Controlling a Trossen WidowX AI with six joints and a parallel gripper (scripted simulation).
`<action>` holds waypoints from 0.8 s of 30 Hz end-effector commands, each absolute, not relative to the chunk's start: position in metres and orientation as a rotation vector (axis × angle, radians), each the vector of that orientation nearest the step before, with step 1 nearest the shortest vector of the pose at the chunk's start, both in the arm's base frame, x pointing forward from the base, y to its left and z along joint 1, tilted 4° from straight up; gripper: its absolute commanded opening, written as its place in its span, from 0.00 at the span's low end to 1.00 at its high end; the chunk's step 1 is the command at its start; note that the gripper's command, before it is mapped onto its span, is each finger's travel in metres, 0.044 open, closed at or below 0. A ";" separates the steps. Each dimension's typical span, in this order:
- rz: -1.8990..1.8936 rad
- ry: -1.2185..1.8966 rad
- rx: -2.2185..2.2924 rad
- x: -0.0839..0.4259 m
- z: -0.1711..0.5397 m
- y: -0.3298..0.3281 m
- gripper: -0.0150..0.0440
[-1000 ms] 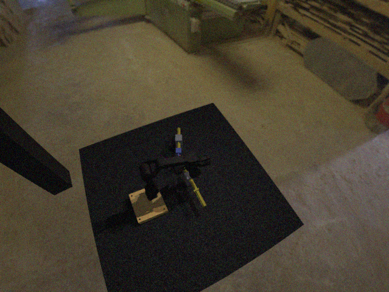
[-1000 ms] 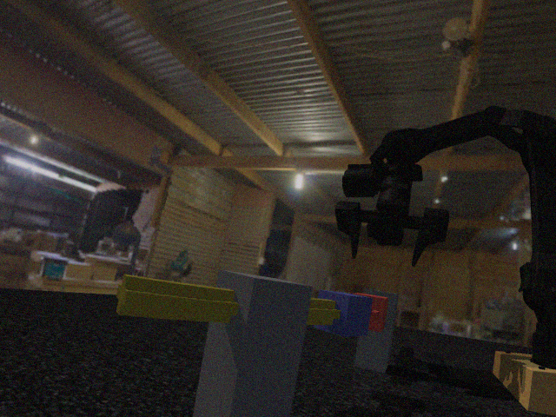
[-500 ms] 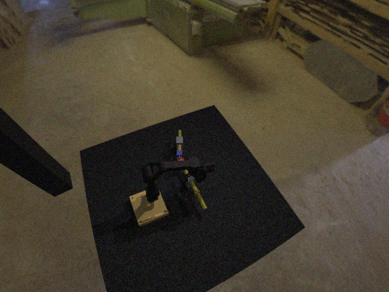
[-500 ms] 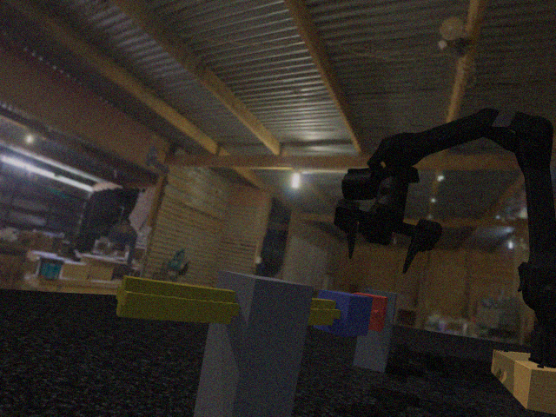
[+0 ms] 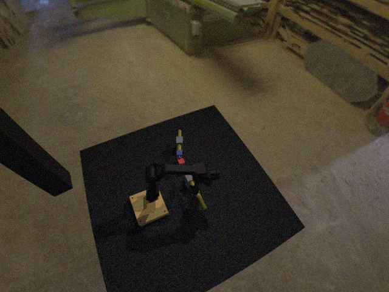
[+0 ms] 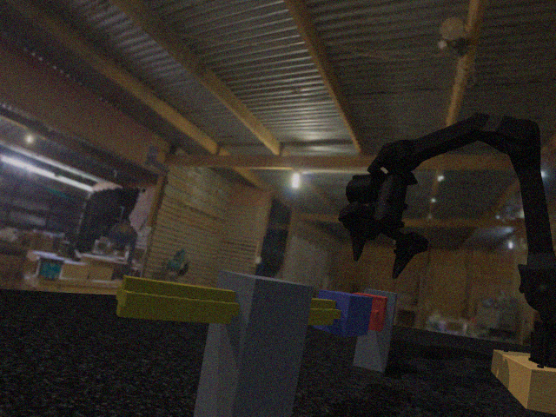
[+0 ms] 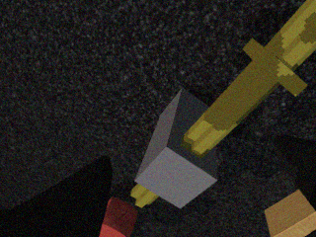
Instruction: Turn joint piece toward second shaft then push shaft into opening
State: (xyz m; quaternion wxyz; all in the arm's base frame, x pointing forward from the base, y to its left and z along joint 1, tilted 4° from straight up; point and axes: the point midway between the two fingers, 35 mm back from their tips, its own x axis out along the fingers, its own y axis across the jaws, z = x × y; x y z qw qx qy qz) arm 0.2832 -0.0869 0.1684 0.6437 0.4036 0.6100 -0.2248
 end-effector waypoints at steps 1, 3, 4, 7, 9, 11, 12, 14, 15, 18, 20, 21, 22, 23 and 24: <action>-0.458 1.390 0.781 0.282 0.171 -0.106 1.00; -0.429 1.394 0.711 0.281 0.172 -0.116 1.00; -0.415 1.397 0.677 0.280 0.172 -0.121 1.00; -0.372 1.406 0.572 0.278 0.173 -0.135 1.00; -0.344 1.413 0.503 0.276 0.174 -0.145 1.00; -0.315 1.421 0.433 0.273 0.175 -0.154 1.00; -0.301 1.426 0.399 0.272 0.176 -0.159 1.00; -0.272 1.436 0.330 0.269 0.177 -0.169 1.00; -0.258 1.441 0.295 0.268 0.177 -0.173 1.00; -0.213 1.459 0.193 0.263 0.179 -0.187 1.00; -0.183 1.472 0.125 0.259 0.180 -0.197 1.00; -0.168 1.478 0.092 0.257 0.180 -0.201 1.00; -0.152 1.485 0.058 0.255 0.181 -0.206 1.00; -0.139 1.491 0.031 0.253 0.181 -0.210 1.00; -0.131 1.495 0.015 0.252 0.182 -0.212 1.00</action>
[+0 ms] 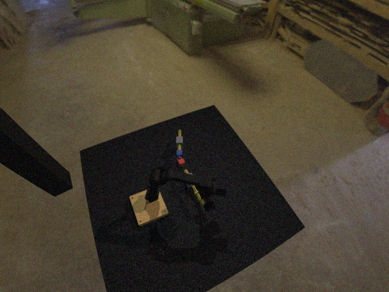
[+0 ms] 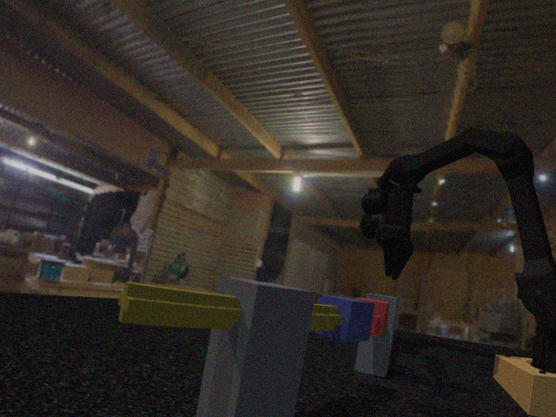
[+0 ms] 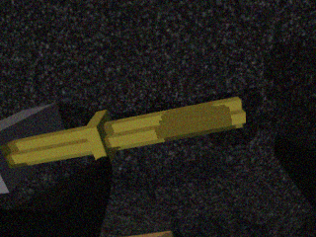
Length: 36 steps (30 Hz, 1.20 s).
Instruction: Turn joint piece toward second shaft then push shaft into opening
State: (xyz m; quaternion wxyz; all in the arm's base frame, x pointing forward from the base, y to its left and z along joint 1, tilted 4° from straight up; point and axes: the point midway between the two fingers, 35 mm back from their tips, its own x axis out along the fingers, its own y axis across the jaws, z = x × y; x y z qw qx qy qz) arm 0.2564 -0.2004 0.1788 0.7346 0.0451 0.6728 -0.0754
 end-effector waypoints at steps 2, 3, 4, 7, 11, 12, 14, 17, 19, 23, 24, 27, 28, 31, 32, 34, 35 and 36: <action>-0.128 1.496 0.010 0.252 0.182 -0.213 1.00; -0.128 1.496 0.010 0.252 0.182 -0.213 1.00; -0.128 1.496 0.010 0.252 0.182 -0.213 1.00; -0.145 1.493 0.028 0.252 0.181 -0.213 1.00; -0.242 1.474 0.133 0.253 0.175 -0.214 1.00; -0.267 1.468 0.160 0.253 0.173 -0.214 1.00; -0.316 1.455 0.216 0.253 0.170 -0.215 1.00; -0.390 1.434 0.299 0.253 0.166 -0.215 1.00; -0.439 1.419 0.355 0.254 0.163 -0.216 1.00; -0.535 1.384 0.466 0.254 0.157 -0.217 1.00; -0.558 1.374 0.494 0.254 0.155 -0.217 1.00; -0.629 1.344 0.577 0.254 0.150 -0.217 1.00; -0.652 1.334 0.605 0.254 0.149 -0.217 1.00; -0.721 1.300 0.689 0.254 0.144 -0.218 1.00; -0.743 1.288 0.717 0.254 0.143 -0.218 1.00; -0.788 1.264 0.773 0.254 0.140 -0.218 1.00; -0.811 1.251 0.801 0.254 0.138 -0.218 1.00; -0.833 1.238 0.829 0.254 0.137 -0.219 1.00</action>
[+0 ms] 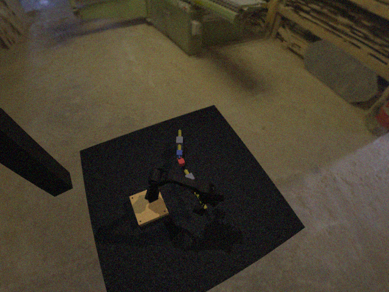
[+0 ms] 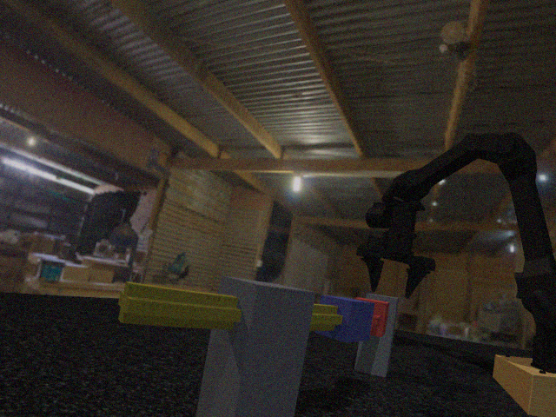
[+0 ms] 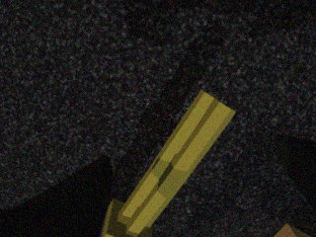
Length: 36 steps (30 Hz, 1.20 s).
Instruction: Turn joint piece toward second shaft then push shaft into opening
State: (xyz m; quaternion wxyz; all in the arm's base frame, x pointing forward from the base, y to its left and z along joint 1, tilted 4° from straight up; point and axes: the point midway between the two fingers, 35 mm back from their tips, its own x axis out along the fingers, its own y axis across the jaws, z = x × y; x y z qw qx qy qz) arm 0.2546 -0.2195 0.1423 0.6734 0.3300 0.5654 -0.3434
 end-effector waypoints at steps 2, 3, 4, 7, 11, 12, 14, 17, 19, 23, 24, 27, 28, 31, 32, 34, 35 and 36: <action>-0.877 1.212 0.884 0.254 0.134 -0.219 1.00; -0.899 1.198 0.912 0.254 0.132 -0.219 1.00; -0.920 1.184 0.940 0.254 0.131 -0.219 1.00; -0.985 1.140 1.024 0.254 0.126 -0.219 1.00; -1.068 1.077 1.135 0.253 0.120 -0.219 1.00; -1.089 1.061 1.163 0.253 0.118 -0.219 1.00; -1.130 1.027 1.218 0.253 0.115 -0.219 1.00; -1.176 0.987 1.282 0.253 0.112 -0.219 1.00; -1.179 0.984 1.287 0.253 0.112 -0.219 1.00; -1.179 0.984 1.287 0.253 0.111 -0.219 1.00; -1.179 0.984 1.287 0.253 0.111 -0.219 1.00; -1.179 0.984 1.287 0.254 0.106 -0.220 1.00; -1.179 0.984 1.287 0.254 0.105 -0.220 1.00; -1.179 0.984 1.287 0.255 0.100 -0.220 1.00; -1.179 0.984 1.287 0.255 0.098 -0.220 1.00; -1.180 0.984 1.287 0.256 0.095 -0.220 1.00; -1.180 0.984 1.287 0.256 0.094 -0.220 1.00; -1.180 0.984 1.287 0.256 0.092 -0.221 1.00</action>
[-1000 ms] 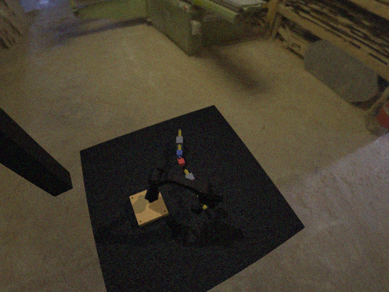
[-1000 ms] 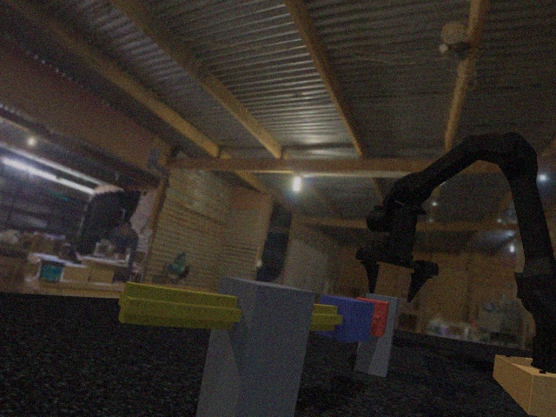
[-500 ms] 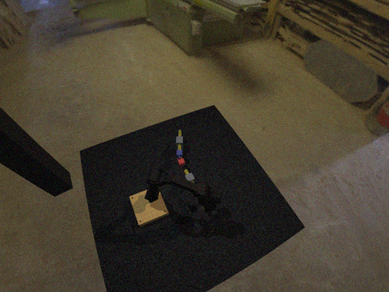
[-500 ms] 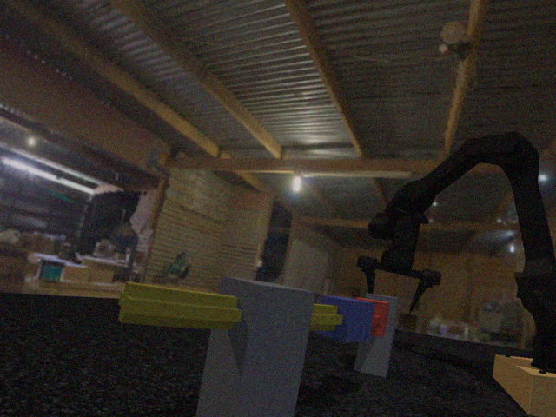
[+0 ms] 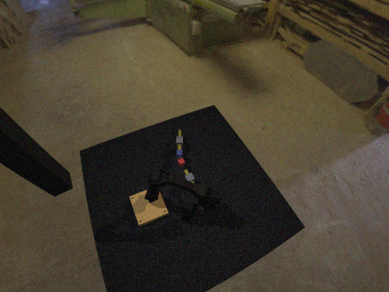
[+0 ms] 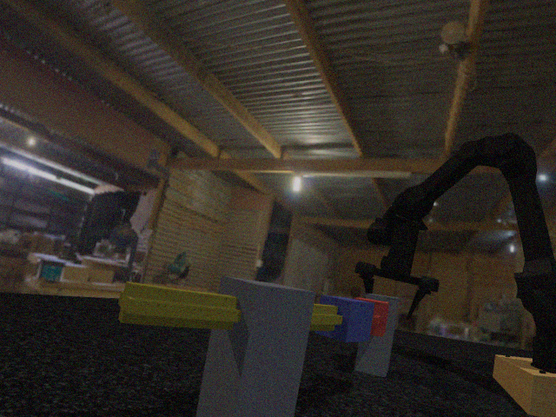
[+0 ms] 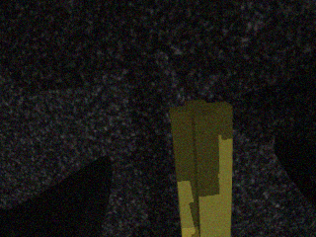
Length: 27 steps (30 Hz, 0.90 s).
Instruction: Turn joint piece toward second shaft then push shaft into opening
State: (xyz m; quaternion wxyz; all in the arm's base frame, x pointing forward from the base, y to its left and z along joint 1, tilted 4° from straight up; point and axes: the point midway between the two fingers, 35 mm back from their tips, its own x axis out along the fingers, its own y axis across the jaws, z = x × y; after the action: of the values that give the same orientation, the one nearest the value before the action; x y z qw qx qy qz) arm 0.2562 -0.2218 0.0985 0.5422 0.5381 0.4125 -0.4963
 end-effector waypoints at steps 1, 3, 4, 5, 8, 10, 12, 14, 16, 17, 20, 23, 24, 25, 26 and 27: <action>-1.180 0.984 1.287 0.257 0.090 -0.221 1.00; -1.180 0.984 1.287 0.257 0.087 -0.221 1.00; -1.180 0.984 1.287 0.258 0.086 -0.221 1.00; -1.180 0.984 1.287 0.258 0.084 -0.221 1.00; -1.180 0.984 1.287 0.258 0.082 -0.221 1.00; -1.180 0.984 1.287 0.258 0.082 -0.221 0.91; -1.180 0.984 1.287 0.258 0.082 -0.221 0.82; -1.180 0.984 1.287 0.258 0.082 -0.221 0.73; -1.180 0.984 1.287 0.258 0.082 -0.221 0.64; -1.180 0.984 1.287 0.258 0.082 -0.221 0.60; -1.180 0.984 1.287 0.258 0.082 -0.221 0.47; -1.180 0.984 1.287 0.258 0.082 -0.221 0.43; -1.180 0.984 1.287 0.258 0.082 -0.221 0.43; -1.180 0.984 1.287 0.258 0.082 -0.221 0.43; -1.180 0.984 1.287 0.258 0.082 -0.221 0.43; -1.180 0.984 1.287 0.258 0.082 -0.221 0.43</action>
State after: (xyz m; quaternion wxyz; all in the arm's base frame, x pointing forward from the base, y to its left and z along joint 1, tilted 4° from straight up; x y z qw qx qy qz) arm 0.2576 -0.2212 0.0822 0.5399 0.5384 0.4147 -0.4966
